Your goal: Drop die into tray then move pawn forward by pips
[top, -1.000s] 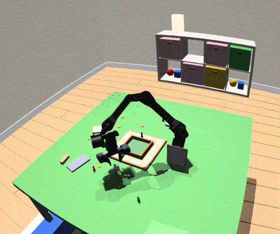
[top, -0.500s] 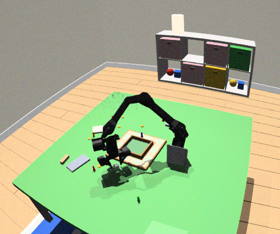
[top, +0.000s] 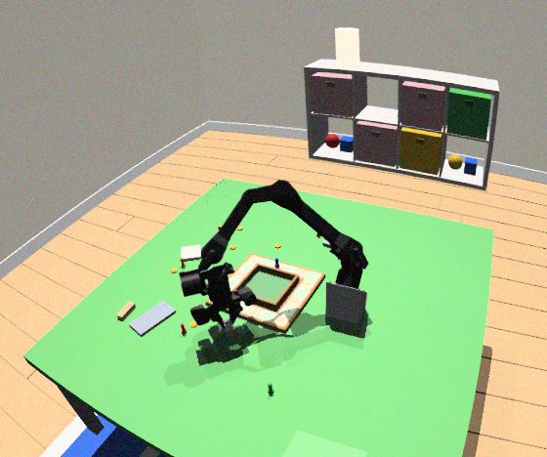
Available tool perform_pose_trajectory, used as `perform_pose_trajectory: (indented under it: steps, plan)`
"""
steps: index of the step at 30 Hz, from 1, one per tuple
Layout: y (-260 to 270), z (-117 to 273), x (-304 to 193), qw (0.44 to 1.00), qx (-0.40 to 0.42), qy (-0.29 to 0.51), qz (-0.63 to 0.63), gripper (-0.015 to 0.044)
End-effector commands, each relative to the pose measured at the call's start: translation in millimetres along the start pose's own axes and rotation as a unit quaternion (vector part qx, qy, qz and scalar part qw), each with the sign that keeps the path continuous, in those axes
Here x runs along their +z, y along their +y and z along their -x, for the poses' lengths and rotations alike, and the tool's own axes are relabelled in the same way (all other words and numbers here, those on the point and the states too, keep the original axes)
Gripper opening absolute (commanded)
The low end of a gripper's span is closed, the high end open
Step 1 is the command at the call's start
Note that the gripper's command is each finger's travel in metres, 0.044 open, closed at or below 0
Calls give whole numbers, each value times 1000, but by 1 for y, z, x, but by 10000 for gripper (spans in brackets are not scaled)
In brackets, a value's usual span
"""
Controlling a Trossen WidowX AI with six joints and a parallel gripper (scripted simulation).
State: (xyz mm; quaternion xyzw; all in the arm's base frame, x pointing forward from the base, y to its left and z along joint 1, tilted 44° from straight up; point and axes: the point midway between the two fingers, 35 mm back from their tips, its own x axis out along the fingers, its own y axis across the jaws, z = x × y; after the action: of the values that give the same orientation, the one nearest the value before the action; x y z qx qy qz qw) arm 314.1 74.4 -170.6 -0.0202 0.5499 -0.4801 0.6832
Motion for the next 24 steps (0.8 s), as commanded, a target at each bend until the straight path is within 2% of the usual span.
perform_pose_trajectory:
  steps: [1, 15, 20, 24]
  plan:
    - [2, 10, 1, 1000, 1, -2, 2, 0]
    - [1, 117, -4, 1000, 2, 0, 2, 0]
    - [-1, 123, -5, 1000, 1, 0, 5, 0]
    - [-7, 122, 3, 999, 2, 0, 54, 0]
